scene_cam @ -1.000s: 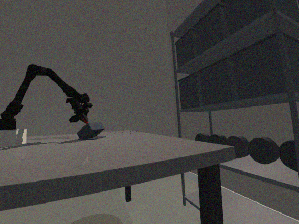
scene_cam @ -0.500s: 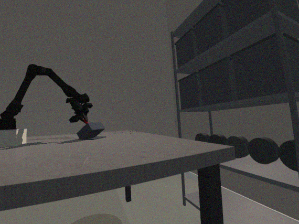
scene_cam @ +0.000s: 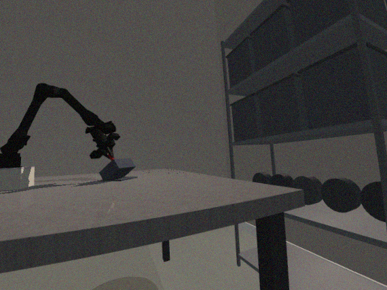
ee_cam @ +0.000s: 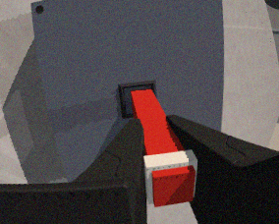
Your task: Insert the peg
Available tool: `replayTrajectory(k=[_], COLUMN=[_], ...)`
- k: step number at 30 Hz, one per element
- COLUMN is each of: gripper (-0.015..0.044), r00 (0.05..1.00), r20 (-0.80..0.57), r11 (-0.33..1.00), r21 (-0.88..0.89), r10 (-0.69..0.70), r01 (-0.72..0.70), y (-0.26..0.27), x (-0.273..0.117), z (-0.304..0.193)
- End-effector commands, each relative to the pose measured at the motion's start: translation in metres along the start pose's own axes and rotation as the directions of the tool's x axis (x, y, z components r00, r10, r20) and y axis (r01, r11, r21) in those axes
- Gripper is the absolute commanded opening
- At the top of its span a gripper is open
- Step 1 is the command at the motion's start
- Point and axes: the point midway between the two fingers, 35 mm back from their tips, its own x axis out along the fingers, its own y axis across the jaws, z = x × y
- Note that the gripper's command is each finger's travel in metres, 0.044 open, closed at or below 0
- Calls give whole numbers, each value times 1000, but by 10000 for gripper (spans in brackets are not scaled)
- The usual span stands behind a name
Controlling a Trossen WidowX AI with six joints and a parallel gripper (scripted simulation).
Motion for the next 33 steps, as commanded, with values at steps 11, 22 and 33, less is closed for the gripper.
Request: replayTrajectory(k=[11,22,33], gripper=[0,0,0], r00=[1000,1000,1000], r20=[-3,-3,-3], r11=[1000,1000,1000], r21=[-7,-7,-7], r10=[5,5,5], r01=[-5,-5,-5], y=[1,-1,-2], x=[5,9,13], z=[0,0,0])
